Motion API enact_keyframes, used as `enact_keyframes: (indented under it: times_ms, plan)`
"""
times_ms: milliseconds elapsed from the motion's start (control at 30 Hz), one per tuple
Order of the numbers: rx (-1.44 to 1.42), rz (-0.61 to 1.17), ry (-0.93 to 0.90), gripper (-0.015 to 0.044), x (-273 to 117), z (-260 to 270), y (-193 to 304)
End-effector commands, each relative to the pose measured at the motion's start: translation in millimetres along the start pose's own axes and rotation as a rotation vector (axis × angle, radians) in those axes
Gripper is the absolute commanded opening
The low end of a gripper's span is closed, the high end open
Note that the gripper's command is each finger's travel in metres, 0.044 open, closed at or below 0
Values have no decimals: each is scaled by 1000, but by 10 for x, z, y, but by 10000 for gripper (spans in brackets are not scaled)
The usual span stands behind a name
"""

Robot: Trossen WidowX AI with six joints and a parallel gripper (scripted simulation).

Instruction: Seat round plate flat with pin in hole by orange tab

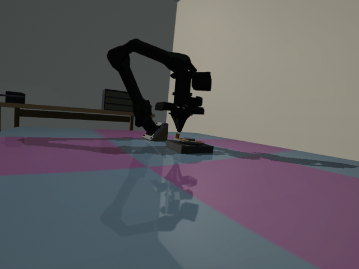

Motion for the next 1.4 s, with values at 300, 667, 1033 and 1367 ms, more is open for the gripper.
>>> enact_keyframes:
  times_ms: [300, 667, 1033, 1367]
  plan:
    - [-8, 2, 11, 0, 122, -65, -9]
    - [-7, 2, 12, 0, 131, -182, -119]
    - [-7, 1, 12, 0, 115, -249, -215]
    - [-7, 1, 13, 0, 110, -283, -286]
Point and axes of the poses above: the point midway between the two fingers, 35 mm back from their tips, its own x axis out along the fingers, its own z axis across the jaws, y = z × x, the point moved 7 cm from there along -x, back along the fingers, and after that the axes turned 9 degrees about x, right-handed, at the moved point
